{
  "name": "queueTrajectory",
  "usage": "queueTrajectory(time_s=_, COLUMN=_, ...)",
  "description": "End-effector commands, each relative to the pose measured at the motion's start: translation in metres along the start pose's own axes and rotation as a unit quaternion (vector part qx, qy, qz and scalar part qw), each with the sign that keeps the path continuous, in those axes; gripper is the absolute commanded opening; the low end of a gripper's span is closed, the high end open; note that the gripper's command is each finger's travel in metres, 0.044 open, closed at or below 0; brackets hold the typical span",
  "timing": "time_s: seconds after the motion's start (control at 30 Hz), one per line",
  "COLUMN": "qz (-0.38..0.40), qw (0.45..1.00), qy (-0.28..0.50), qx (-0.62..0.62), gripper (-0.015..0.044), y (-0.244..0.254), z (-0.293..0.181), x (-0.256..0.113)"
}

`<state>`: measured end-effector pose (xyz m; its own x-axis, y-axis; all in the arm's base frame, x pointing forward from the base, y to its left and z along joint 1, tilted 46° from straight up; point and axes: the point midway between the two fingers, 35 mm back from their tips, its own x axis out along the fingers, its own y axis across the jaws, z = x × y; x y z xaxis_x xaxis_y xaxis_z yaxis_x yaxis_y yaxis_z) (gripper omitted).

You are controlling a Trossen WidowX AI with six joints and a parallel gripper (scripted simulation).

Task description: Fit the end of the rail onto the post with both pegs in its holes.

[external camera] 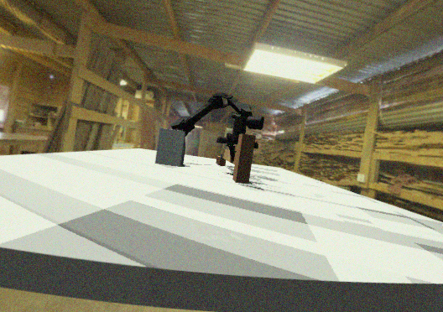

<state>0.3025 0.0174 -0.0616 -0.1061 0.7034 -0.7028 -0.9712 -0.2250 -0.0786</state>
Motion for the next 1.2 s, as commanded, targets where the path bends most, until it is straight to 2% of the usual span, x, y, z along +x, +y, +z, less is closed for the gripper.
queueTrajectory(time_s=0.0, qz=-0.004, qw=1.000, qy=0.001, qx=0.000, gripper=0.0000, y=-0.0011, z=-0.0006, x=-0.0002)
queueTrajectory(time_s=1.17, qz=-0.004, qw=1.000, qy=0.001, qx=0.000, gripper=0.0000, y=0.0007, z=-0.0030, x=0.0000)
